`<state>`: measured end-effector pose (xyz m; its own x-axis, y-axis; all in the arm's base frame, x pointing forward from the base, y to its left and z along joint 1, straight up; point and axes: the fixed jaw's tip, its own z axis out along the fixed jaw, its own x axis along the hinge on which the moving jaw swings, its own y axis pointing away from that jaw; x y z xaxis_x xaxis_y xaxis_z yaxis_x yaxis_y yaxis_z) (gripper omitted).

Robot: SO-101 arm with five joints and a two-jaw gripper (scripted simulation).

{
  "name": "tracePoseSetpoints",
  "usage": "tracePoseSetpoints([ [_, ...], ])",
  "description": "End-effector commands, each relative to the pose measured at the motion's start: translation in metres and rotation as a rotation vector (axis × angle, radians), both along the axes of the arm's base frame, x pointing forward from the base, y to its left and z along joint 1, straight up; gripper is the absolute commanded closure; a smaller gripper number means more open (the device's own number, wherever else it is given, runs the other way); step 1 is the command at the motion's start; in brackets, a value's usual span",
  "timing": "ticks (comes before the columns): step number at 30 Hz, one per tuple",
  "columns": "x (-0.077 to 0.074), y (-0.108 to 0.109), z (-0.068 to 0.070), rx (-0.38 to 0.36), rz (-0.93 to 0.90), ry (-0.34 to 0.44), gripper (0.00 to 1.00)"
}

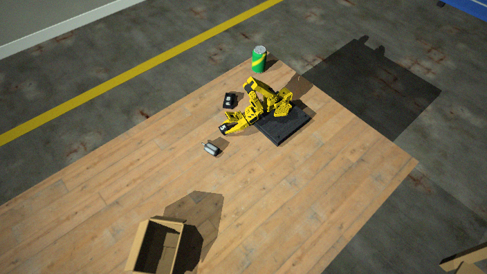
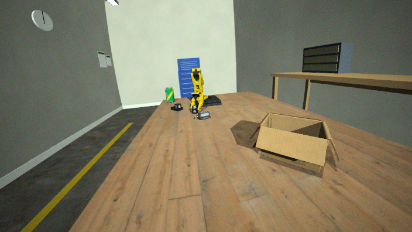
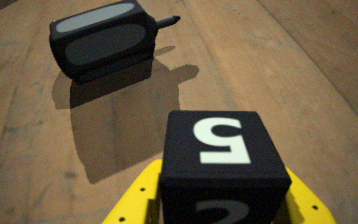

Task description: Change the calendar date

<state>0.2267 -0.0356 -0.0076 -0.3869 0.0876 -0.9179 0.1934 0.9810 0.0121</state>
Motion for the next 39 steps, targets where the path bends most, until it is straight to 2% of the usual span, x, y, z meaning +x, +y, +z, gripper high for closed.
tracePoseSetpoints([
  [1, 0.0005, -0.0028, 0.0004, 0.007, -0.015, -0.012, 0.92],
  [6, 0.0005, -0.0028, 0.0004, 0.007, -0.015, -0.012, 0.83],
  [18, 0.0005, -0.0028, 0.0004, 0.007, -0.016, -0.012, 0.80],
  [39, 0.0005, -0.0028, 0.0004, 0.007, -0.016, -0.012, 0.65],
])
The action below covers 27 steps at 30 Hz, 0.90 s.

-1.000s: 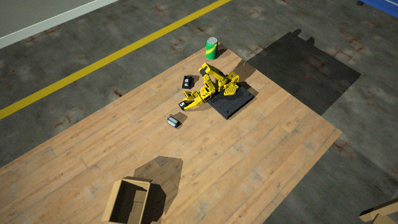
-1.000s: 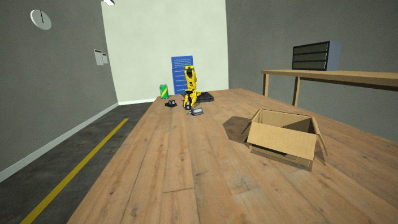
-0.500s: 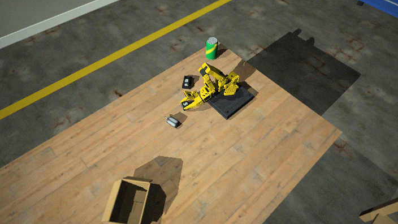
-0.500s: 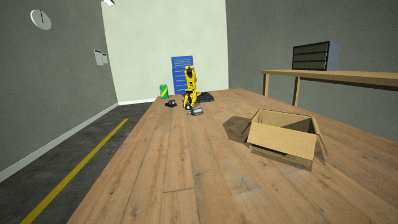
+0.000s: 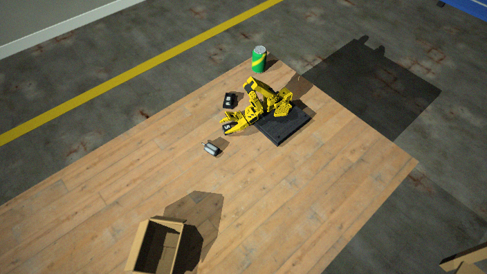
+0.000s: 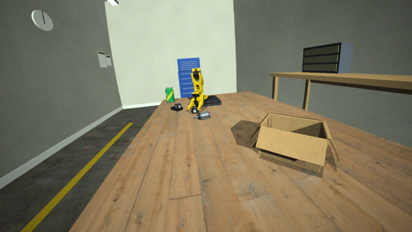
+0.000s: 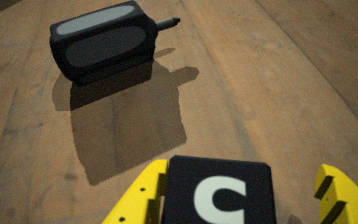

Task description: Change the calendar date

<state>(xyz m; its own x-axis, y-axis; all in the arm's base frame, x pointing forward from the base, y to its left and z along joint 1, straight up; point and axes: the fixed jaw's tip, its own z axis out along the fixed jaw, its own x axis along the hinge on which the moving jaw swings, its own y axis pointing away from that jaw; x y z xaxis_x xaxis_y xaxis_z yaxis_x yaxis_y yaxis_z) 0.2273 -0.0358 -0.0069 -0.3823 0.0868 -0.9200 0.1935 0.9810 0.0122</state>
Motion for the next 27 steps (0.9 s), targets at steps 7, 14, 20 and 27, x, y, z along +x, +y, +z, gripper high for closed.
tracePoseSetpoints([
  [7, 0.000, -0.003, 0.000, 0.008, -0.015, -0.007, 0.64],
  [14, -0.004, -0.001, 0.003, 0.140, -0.069, -0.024, 0.64],
  [20, -0.015, 0.002, 0.011, 0.481, -0.214, -0.067, 0.64],
  [27, -0.026, 0.004, 0.018, 0.724, -0.324, -0.095, 0.64],
])
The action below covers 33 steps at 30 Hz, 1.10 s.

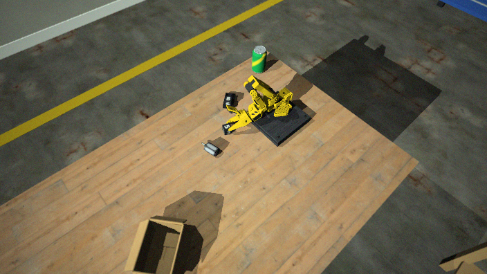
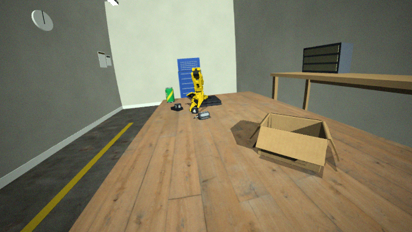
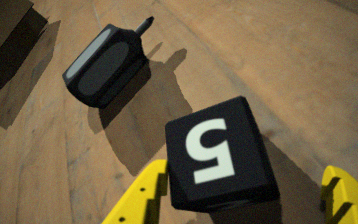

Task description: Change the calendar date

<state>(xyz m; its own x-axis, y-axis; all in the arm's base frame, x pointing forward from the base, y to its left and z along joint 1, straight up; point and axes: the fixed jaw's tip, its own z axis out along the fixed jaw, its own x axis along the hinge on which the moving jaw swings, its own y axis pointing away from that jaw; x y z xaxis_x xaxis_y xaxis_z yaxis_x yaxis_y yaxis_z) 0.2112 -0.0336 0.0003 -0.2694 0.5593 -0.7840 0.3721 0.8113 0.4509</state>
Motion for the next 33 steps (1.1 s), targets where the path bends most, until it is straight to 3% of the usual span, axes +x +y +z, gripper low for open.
tracePoseSetpoints([
  [1, -0.0118, 0.0019, 0.0120, 0.252, -0.116, -0.041, 0.64],
  [6, -0.0193, 0.0028, 0.0141, 0.239, -0.113, -0.031, 0.64],
  [33, -0.0186, 0.0026, 0.0159, 0.238, -0.112, -0.035, 0.64],
])
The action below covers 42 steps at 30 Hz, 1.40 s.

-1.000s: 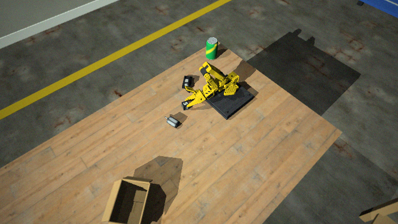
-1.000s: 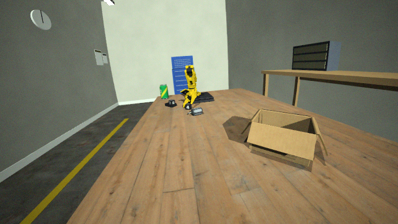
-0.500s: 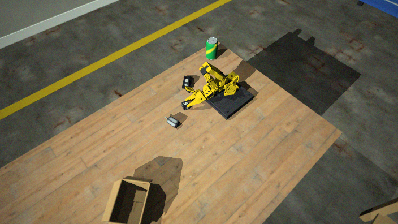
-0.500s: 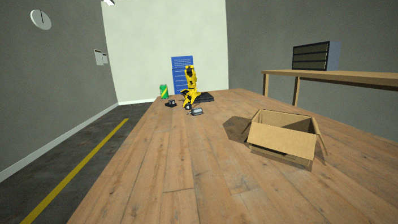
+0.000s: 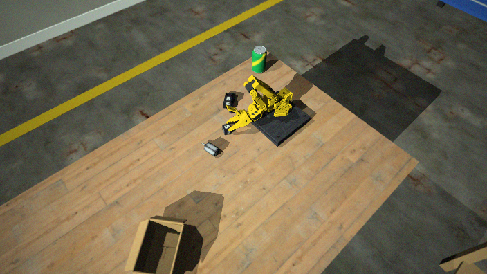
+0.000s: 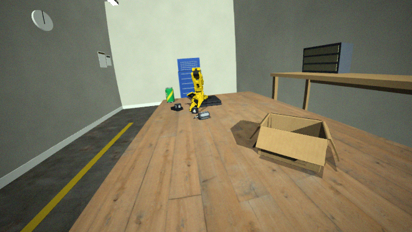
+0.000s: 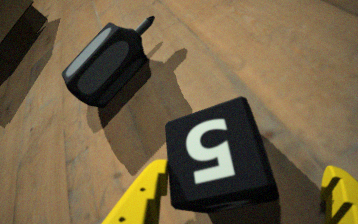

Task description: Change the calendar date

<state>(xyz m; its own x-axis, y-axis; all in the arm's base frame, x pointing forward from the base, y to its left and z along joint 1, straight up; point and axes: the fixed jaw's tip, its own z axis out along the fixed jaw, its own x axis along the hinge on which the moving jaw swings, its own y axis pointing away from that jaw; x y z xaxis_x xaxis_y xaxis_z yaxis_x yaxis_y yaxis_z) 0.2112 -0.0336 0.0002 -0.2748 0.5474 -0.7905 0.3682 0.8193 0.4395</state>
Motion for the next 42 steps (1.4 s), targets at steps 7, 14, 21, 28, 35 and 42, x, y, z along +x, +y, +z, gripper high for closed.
tracePoseSetpoints([
  [7, -0.009, 0.001, 0.033, 0.249, -0.104, -0.077, 0.64],
  [14, 0.001, -0.001, 0.059, 0.236, -0.082, -0.128, 0.65],
  [21, 0.008, -0.003, 0.082, 0.223, -0.059, -0.208, 0.65],
  [28, 0.010, -0.003, 0.101, 0.272, -0.072, -0.305, 0.65],
  [35, 0.010, -0.002, 0.107, 0.339, -0.090, -0.389, 0.65],
  [42, 0.011, -0.003, 0.106, 0.431, -0.109, -0.469, 0.65],
])
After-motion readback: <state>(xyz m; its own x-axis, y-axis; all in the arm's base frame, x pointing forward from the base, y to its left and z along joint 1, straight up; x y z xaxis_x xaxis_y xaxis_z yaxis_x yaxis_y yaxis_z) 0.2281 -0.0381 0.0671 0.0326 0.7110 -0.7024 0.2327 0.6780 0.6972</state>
